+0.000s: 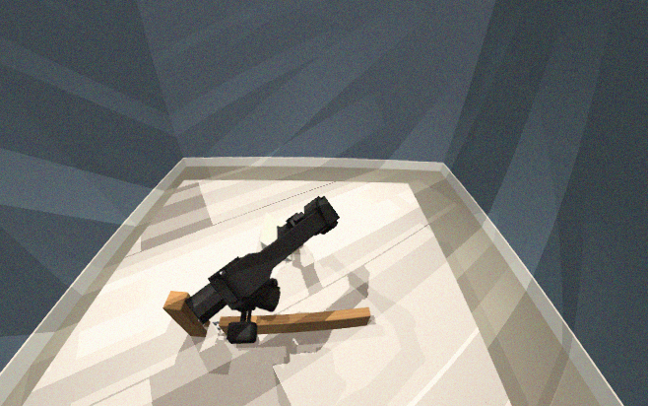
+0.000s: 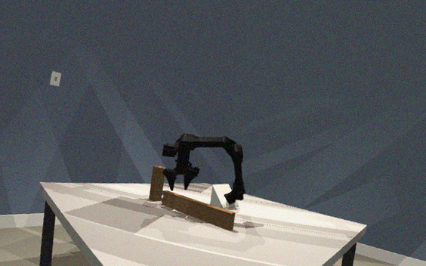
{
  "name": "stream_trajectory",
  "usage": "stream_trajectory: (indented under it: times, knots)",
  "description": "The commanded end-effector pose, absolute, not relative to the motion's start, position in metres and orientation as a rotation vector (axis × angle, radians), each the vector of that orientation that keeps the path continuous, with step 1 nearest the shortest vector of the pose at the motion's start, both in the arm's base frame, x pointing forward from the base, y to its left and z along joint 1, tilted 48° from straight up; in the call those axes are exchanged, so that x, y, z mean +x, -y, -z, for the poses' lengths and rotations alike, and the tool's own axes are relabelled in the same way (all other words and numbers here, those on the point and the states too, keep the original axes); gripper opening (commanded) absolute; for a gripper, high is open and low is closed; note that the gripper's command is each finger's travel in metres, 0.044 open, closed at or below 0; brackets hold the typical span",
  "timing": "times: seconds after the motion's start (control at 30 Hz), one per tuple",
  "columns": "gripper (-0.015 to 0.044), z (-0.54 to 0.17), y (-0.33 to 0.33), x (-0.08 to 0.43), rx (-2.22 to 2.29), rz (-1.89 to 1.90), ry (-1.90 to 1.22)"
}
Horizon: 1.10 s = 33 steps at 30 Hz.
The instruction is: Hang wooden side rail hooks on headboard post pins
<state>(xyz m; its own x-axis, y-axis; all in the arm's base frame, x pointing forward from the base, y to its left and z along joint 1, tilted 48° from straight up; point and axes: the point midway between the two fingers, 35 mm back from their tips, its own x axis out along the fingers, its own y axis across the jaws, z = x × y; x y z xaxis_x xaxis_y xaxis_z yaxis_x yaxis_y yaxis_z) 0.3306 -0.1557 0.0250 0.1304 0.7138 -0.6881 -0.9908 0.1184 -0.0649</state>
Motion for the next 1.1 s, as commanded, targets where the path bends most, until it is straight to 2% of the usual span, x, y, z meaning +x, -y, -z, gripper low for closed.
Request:
stream_trajectory:
  times: [0.0,1.07]
  knots:
    - [0.044,-0.021,0.151,0.331,-0.589,-1.349,-0.574]
    - [0.044,0.014,0.115,0.339,-0.589,-1.348,-0.572]
